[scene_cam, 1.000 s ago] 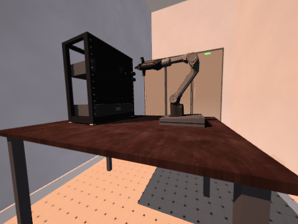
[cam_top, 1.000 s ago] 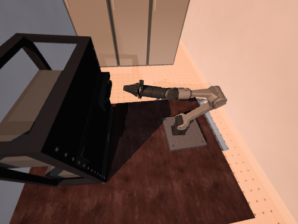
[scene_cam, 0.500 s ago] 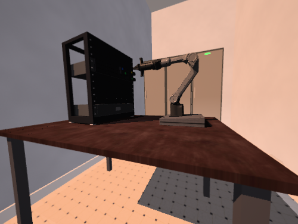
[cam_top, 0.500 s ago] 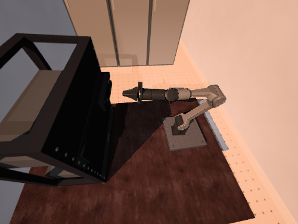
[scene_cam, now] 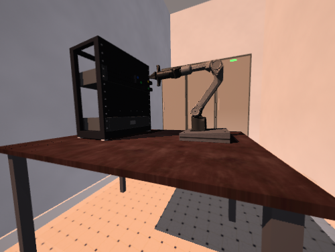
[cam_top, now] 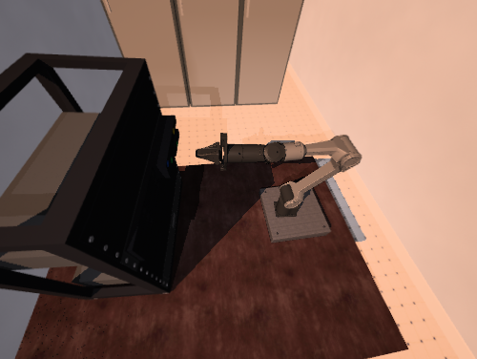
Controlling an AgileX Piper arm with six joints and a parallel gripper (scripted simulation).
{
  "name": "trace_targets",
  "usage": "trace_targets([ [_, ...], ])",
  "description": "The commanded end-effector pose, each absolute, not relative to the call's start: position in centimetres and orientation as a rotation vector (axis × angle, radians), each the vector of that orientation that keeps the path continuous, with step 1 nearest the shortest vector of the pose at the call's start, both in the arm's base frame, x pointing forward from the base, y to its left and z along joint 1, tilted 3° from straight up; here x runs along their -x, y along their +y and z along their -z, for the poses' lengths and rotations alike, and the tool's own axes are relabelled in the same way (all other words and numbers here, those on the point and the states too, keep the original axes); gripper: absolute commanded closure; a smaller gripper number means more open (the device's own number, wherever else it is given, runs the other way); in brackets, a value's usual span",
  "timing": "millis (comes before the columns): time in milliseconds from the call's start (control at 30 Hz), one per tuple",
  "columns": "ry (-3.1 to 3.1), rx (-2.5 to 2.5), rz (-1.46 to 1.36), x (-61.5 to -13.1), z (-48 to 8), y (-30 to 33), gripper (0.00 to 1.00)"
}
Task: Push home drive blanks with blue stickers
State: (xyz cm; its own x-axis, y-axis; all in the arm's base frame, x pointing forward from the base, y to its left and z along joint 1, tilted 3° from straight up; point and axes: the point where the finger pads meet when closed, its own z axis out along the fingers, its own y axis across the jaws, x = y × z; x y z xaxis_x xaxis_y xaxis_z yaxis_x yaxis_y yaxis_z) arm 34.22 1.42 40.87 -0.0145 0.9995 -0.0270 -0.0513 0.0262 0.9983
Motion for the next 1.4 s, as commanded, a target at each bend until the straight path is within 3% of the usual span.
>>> trace_targets([
  [0, 1.197, -1.146, -1.227, -34.27, -40.89, 1.52, 1.0],
  [1367, 1.198, -1.153, -1.234, -34.24, -41.02, 1.93, 1.0],
])
